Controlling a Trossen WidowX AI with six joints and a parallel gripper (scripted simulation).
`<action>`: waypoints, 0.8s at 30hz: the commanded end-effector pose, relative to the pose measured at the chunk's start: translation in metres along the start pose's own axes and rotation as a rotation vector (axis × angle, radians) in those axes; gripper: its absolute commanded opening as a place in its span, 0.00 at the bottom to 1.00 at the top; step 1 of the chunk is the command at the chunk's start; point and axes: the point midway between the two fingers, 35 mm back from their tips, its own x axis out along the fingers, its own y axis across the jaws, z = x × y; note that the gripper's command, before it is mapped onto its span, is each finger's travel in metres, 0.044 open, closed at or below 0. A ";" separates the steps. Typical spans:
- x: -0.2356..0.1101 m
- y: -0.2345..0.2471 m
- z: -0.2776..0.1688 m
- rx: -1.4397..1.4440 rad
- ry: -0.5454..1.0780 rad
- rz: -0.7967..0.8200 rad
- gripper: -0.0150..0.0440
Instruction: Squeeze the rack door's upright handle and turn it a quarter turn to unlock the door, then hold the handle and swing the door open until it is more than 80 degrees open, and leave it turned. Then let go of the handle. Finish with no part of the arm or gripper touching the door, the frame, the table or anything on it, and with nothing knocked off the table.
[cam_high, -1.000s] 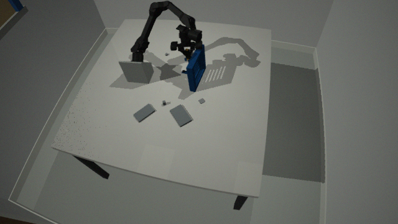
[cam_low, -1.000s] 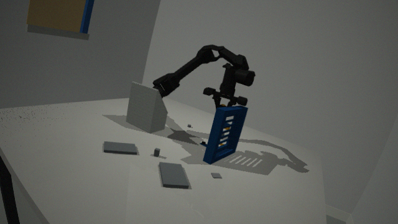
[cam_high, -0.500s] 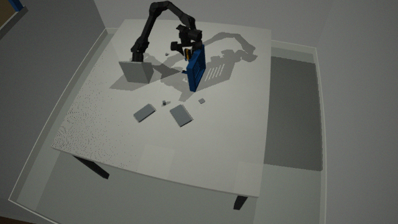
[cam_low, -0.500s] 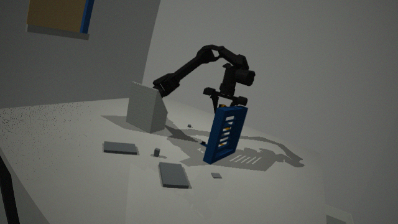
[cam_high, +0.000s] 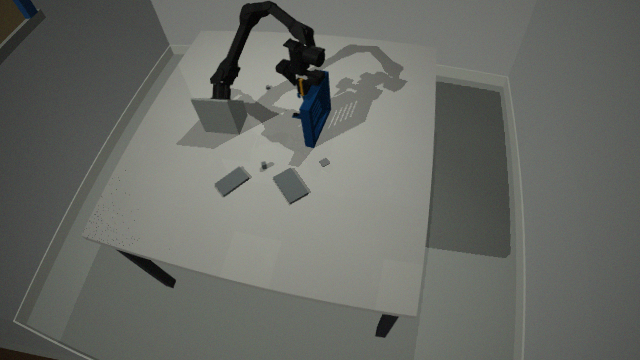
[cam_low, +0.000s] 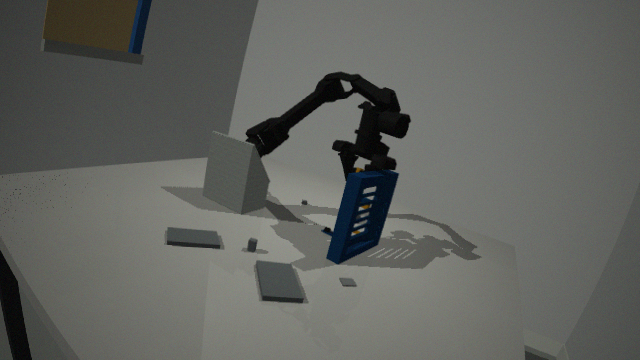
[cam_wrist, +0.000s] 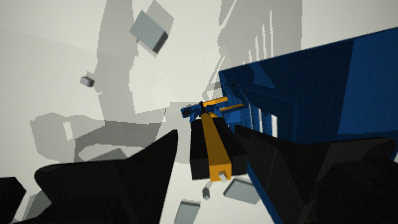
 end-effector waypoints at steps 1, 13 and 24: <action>0.000 -0.003 -0.002 0.215 0.005 -0.009 0.76; 0.000 -0.003 -0.002 0.809 0.002 -0.011 0.76; 0.000 -0.003 -0.002 1.354 -0.001 -0.012 0.76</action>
